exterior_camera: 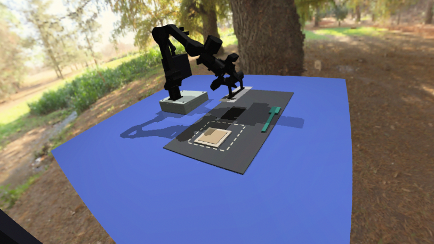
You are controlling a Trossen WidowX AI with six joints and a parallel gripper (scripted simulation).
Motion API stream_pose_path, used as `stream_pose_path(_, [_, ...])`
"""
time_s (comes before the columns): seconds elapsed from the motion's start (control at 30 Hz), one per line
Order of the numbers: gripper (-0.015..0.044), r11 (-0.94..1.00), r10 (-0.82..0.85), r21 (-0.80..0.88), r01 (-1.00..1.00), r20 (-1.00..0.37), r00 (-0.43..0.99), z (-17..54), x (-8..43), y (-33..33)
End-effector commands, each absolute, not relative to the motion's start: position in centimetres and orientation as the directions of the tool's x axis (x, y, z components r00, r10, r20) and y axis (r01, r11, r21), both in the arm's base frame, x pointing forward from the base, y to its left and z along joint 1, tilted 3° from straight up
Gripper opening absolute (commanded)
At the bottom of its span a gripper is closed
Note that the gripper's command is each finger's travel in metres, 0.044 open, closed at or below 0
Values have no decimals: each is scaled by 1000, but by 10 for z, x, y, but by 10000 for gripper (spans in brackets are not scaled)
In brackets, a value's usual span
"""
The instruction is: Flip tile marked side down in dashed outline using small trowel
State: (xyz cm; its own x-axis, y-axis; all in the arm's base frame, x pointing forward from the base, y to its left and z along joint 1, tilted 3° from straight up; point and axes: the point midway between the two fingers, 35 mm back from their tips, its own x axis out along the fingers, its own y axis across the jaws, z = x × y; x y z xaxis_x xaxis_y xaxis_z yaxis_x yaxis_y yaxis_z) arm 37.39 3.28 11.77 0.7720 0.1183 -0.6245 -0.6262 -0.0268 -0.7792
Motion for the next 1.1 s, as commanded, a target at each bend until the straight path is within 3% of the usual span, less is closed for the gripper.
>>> stream_pose_path(0.0, [0, -22, 117, -790, -613, -611, 783, 123, 376, 33])
stream_pose_path(1.07, [0, -26, 118, -780, -625, -623, 773, 119, 374, 33])
